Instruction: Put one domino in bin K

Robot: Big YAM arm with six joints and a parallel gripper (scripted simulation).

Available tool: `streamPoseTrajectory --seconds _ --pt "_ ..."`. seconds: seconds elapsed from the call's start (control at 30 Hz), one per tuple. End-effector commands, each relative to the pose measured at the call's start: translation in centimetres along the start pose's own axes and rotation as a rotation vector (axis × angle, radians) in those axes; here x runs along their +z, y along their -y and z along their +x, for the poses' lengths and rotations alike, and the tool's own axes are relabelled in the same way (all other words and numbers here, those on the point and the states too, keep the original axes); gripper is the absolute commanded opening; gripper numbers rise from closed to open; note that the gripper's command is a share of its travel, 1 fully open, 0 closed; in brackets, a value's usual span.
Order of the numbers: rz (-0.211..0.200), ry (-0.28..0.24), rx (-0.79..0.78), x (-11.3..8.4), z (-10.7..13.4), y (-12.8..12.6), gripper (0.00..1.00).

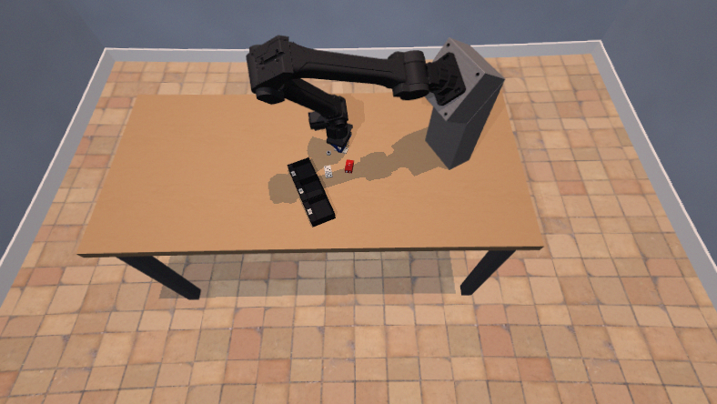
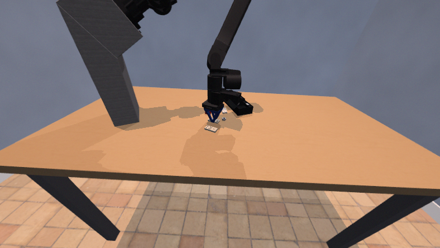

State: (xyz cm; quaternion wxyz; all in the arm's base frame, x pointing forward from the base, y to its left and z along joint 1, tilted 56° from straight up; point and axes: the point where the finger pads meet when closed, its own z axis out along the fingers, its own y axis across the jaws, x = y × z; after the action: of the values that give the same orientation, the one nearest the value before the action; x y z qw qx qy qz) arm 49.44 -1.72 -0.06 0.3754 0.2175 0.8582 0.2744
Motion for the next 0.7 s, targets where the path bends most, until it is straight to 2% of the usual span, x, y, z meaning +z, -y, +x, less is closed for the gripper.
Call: streamPoseTrajectory --seconds 0.0,0.07,0.13,0.53,0.67 --pt "0.002 0.023 0.006 -1.2 -0.1 0.2 0.21" --pt "0.000 0.026 0.004 -1.2 -0.3 0.1 0.21" --pt "0.013 0.007 0.006 -2.0 0.3 0.7 0.21" --pt "0.011 0.010 0.005 -5.8 0.2 0.6 0.21" --pt "0.010 0.010 0.004 -6.5 0.2 0.6 0.21"
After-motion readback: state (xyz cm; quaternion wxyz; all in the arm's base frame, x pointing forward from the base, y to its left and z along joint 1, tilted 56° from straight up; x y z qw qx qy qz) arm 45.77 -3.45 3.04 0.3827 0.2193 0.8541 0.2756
